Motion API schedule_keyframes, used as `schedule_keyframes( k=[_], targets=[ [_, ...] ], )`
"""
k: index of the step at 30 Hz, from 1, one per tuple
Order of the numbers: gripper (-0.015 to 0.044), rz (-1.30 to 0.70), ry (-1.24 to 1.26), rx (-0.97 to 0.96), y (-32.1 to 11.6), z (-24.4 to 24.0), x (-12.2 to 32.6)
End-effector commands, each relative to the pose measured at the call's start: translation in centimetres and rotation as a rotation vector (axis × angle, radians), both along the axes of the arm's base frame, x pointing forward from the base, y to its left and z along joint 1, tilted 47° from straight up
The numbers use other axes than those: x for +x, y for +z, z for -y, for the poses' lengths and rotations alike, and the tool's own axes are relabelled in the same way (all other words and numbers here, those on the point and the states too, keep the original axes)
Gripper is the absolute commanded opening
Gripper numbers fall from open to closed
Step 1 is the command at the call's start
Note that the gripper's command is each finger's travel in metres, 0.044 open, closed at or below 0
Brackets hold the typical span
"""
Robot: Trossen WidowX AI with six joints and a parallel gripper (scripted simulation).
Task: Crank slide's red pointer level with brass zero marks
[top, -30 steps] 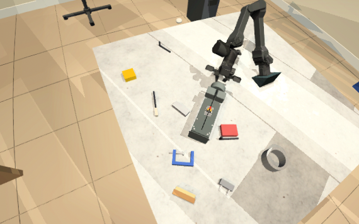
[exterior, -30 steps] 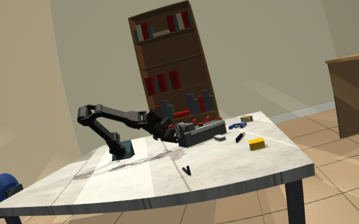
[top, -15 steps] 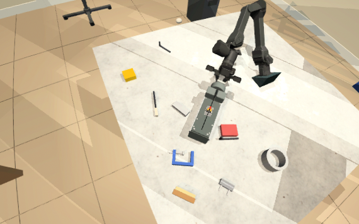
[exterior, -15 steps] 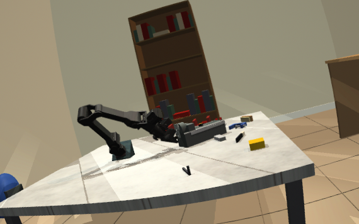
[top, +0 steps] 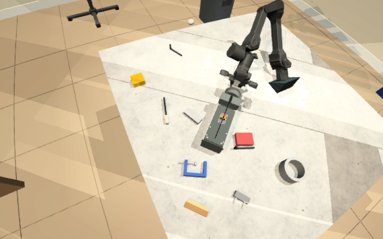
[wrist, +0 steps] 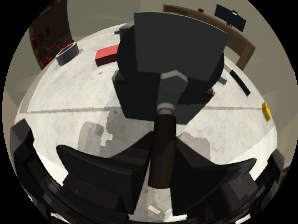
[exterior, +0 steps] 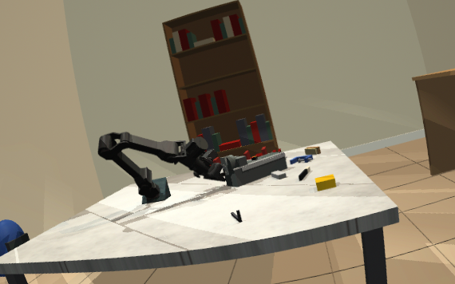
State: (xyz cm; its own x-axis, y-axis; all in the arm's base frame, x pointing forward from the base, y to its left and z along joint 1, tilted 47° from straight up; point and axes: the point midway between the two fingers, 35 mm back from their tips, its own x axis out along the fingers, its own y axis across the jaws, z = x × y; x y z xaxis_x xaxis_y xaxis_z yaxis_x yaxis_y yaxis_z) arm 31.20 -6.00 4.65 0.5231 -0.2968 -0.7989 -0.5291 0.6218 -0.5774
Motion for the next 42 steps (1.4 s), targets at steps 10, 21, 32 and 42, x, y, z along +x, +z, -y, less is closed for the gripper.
schedule_keyframes(
  k=[10,21,32,42],
  targets=[
    [0.0000,-0.019,0.012,0.010,-0.6,-0.7,-0.6],
    [0.0000,-0.019,0.012,0.010,-0.6,-0.9,-0.7],
    [0.0000,-0.019,0.012,0.010,-0.6,-1.3,-0.9],
    [0.0000,-0.019,0.012,0.011,-0.6,-2.2,-1.2]
  ],
)
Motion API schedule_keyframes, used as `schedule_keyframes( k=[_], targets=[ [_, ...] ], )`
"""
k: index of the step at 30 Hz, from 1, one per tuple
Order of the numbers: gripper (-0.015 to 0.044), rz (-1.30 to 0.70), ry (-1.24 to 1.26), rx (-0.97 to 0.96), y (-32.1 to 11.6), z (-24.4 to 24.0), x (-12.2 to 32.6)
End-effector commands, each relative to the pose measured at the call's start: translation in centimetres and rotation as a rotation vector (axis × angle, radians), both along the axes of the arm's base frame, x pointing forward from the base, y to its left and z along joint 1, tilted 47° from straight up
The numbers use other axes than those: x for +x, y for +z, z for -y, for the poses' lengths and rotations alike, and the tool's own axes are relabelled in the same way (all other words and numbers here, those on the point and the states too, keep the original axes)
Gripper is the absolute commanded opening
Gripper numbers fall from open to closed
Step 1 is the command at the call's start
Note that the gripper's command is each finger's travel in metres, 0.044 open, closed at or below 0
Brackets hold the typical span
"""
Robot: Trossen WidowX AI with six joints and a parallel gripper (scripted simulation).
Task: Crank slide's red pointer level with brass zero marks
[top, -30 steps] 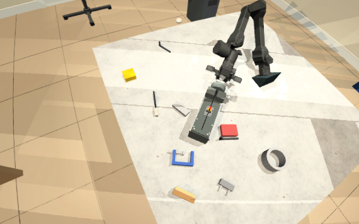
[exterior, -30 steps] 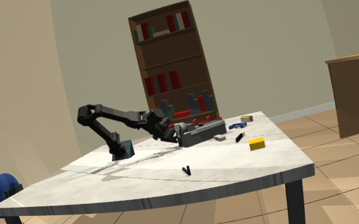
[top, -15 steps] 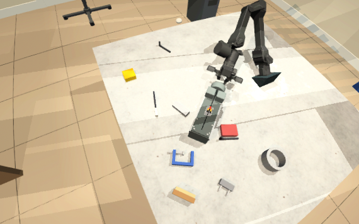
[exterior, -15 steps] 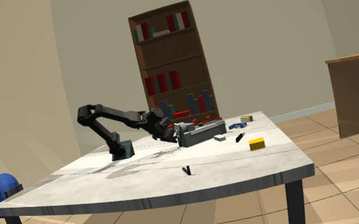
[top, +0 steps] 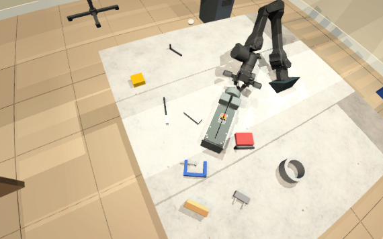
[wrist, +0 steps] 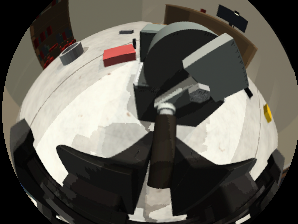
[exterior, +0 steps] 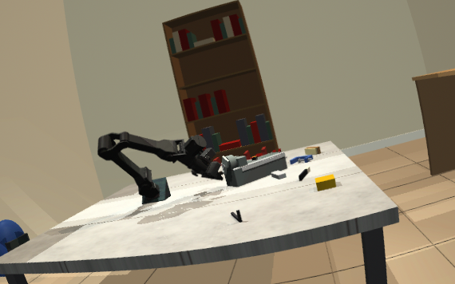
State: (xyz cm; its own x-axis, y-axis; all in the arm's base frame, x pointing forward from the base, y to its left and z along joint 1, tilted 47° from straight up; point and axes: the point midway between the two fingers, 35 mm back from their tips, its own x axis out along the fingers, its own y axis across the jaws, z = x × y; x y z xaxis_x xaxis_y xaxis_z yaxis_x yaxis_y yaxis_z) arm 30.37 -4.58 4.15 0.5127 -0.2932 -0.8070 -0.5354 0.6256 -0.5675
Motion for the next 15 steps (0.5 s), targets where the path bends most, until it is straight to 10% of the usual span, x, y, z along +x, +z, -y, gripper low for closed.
schedule_keyframes(
  k=[1,15],
  targets=[
    [0.0000,-0.007,0.013,0.006,-0.1,-0.9,-0.4],
    [0.0000,-0.007,0.013,0.007,0.7,-2.7,-0.6]
  ],
)
